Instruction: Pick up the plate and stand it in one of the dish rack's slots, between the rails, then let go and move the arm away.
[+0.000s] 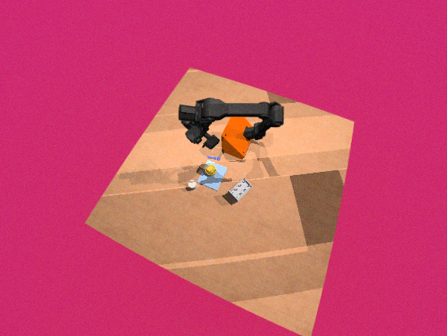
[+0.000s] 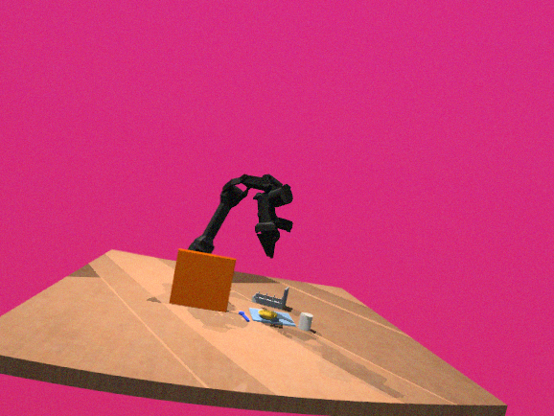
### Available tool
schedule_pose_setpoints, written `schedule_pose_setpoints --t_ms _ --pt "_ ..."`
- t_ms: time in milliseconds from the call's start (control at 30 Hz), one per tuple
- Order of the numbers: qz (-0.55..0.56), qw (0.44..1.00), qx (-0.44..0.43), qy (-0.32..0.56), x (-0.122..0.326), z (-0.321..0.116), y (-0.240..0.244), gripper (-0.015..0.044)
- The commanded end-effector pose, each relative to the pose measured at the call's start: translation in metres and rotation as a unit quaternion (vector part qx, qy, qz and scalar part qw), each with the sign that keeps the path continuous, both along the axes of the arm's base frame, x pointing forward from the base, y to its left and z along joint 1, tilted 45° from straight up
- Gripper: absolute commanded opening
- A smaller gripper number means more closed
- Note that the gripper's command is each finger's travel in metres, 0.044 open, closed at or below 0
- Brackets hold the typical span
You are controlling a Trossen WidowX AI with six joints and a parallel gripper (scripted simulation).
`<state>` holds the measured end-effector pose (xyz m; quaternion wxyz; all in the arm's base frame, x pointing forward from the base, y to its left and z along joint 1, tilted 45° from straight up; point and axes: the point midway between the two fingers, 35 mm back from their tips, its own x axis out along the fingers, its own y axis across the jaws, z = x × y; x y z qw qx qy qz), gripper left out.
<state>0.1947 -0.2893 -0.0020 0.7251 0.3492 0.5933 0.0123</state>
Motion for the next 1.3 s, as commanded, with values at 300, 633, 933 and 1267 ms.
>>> schedule_pose_setpoints --t_ms 300,633,933,1267 --pt "0.189 0.977 0.096 -0.027 0.054 0.015 0.07 0.04" --pt "0.209 0.972 0.107 -0.03 0.07 -0.029 0.112 0.04" --pt "0.209 0.971 0.109 -0.031 0.073 -0.064 0.155 0.04" --pt "0.209 0.971 0.109 -0.031 0.075 -0.072 0.162 0.04"
